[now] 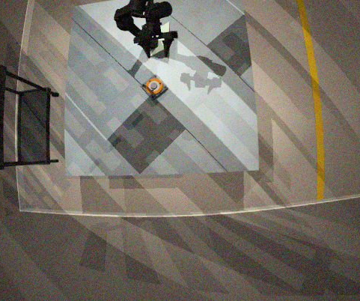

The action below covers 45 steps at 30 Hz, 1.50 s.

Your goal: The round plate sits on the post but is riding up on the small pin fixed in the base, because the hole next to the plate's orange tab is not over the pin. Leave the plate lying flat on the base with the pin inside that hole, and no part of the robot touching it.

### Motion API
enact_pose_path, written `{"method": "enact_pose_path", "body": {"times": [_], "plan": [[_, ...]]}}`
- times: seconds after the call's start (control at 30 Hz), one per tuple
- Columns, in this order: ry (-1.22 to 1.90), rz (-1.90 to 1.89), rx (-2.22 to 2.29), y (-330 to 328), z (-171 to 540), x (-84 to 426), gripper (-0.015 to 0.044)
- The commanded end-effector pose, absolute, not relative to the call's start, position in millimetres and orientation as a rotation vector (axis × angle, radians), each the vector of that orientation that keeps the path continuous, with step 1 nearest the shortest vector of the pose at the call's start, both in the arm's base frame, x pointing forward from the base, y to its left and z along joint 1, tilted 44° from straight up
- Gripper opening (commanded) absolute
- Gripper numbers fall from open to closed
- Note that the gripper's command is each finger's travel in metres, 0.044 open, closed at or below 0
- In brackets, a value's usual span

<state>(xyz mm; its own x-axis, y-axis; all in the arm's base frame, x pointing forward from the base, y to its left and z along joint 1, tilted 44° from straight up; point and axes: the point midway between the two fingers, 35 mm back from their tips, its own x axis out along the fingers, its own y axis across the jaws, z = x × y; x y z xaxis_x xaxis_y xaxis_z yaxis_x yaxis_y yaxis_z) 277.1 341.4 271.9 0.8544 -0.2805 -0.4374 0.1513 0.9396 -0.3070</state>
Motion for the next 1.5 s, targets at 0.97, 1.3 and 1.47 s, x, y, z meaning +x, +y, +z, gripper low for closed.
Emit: {"method": "enact_pose_path", "body": {"times": [0.97, 1.3, 1.47], "plan": [[1.484, -0.570, -0.604, 32, 89, 336, 0.0000], [1.484, -0.570, -0.604, 25, 77, 339, 0.0000], [1.483, -0.571, -0.604, 10, 60, 340, 0.0000]]}}
